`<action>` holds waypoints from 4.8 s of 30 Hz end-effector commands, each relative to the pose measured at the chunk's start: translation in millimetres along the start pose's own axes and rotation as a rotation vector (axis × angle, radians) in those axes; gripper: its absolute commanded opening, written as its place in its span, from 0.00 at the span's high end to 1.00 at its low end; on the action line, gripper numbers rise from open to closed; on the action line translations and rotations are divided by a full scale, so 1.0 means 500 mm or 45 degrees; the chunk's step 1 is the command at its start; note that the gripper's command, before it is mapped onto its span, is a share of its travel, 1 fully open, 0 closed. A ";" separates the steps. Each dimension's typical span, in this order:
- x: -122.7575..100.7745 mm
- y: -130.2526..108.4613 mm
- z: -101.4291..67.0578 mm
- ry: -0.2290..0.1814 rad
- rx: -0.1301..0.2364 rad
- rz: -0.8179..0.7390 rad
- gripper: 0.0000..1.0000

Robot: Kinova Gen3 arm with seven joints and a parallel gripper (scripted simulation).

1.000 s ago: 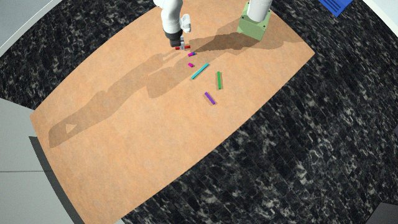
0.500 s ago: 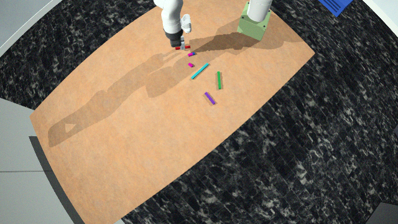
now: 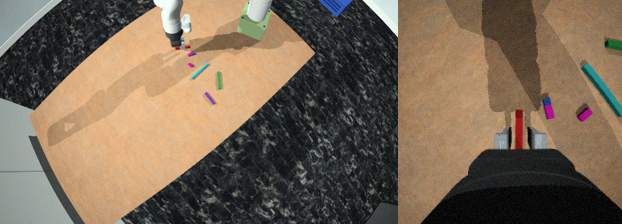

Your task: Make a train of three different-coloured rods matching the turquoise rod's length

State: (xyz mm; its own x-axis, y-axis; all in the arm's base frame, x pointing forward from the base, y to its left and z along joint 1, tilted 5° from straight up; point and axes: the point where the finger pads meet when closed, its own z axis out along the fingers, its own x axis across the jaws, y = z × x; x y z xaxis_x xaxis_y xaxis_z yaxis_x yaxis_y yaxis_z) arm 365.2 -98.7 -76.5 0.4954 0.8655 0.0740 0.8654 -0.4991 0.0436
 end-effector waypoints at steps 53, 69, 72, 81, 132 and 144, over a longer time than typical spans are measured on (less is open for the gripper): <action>0.000 -0.001 0.001 0.002 -0.002 0.021 0.46; 0.000 -0.001 0.002 0.002 -0.002 0.021 0.46; 0.000 0.000 0.005 0.003 -0.003 0.022 0.46; 0.000 0.001 0.018 0.003 -0.004 0.022 0.46; 0.000 0.001 0.035 0.003 -0.004 0.022 0.46; 0.000 0.001 0.035 0.003 -0.004 0.022 0.76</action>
State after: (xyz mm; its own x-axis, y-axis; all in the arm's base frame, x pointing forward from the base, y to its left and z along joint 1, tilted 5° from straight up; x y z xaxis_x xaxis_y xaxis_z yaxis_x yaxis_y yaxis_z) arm 364.0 -97.6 -93.3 0.4957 0.8654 0.0737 0.8655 -0.4992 0.0406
